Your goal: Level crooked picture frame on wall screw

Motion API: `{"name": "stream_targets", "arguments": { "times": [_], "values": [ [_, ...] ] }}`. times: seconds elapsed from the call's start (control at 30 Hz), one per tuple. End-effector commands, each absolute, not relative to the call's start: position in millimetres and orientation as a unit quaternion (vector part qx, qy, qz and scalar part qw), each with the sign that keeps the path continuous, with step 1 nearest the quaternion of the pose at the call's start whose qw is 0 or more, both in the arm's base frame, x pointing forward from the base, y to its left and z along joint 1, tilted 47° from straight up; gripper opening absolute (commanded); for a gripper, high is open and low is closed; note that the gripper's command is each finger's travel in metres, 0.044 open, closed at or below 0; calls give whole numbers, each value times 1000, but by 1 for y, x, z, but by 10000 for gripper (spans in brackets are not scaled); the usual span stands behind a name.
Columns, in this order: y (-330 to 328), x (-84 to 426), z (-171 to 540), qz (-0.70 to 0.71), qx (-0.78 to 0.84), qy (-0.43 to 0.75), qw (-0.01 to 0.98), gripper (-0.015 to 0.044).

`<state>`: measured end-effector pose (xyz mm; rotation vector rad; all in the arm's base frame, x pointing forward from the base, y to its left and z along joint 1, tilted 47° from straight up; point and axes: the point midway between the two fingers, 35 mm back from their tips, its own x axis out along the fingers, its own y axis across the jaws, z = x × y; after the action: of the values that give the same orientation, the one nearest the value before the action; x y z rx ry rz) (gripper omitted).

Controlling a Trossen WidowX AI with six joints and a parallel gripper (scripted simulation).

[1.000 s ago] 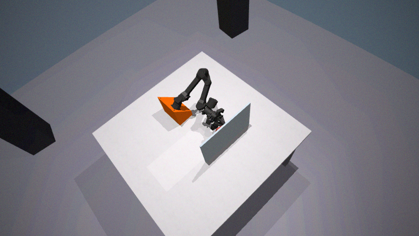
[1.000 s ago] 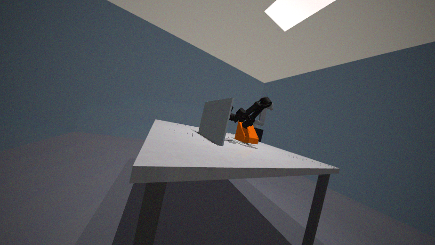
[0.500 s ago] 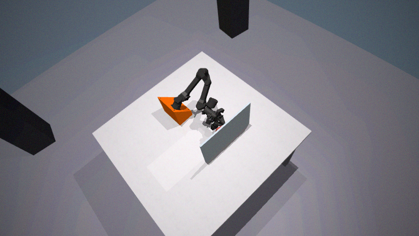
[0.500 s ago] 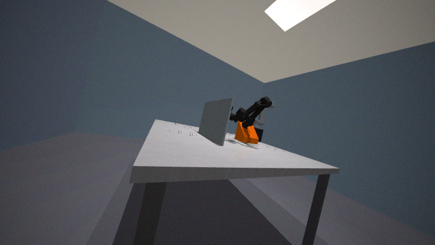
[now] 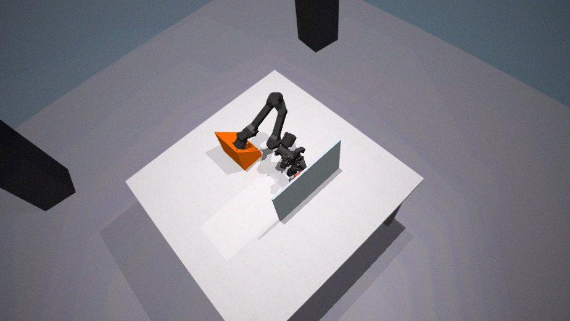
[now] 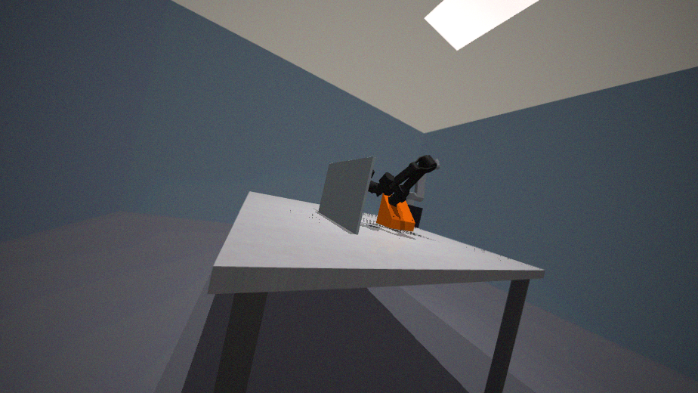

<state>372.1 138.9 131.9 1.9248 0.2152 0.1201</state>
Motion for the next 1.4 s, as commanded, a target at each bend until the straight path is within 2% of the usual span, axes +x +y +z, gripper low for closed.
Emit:
{"name": "stream_targets", "arguments": {
  "times": [0.0,1.37],
  "values": [
    [137,373,136,54,818,86,566,0],
    [135,373,134,53,818,86,566,0]
  ]
}}
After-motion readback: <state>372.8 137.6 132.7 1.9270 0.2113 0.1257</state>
